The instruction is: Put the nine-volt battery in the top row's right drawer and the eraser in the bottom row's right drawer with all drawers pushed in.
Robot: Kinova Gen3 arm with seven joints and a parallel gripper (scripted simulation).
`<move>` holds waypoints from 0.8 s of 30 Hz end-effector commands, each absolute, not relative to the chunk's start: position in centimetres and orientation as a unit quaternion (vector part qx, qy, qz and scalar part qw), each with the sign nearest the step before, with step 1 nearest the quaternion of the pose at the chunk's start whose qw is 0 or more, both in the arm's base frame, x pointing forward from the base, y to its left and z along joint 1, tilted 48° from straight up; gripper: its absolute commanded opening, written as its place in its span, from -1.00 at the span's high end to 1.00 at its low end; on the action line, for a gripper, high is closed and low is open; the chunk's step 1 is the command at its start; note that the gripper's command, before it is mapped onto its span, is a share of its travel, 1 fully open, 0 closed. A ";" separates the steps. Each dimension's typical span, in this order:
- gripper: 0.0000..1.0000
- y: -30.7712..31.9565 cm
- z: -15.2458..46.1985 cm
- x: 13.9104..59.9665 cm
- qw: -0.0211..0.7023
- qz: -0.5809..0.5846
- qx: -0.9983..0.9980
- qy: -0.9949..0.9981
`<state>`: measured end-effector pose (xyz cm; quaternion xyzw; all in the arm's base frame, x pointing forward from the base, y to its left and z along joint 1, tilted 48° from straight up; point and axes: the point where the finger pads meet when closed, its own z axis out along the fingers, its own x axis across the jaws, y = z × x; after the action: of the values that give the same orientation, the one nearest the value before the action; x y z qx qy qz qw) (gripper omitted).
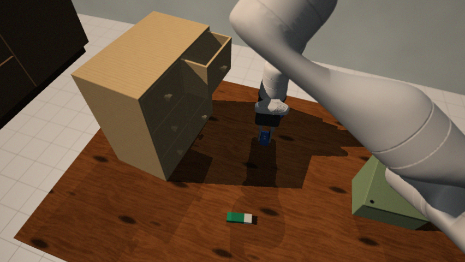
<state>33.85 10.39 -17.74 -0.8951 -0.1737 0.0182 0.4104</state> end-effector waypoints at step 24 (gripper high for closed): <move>-0.02 8.1 -15.7 34.4 0.410 0.017 -0.895 -0.173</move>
<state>33.52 9.37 -16.64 -0.8928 -0.1744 0.0254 0.4145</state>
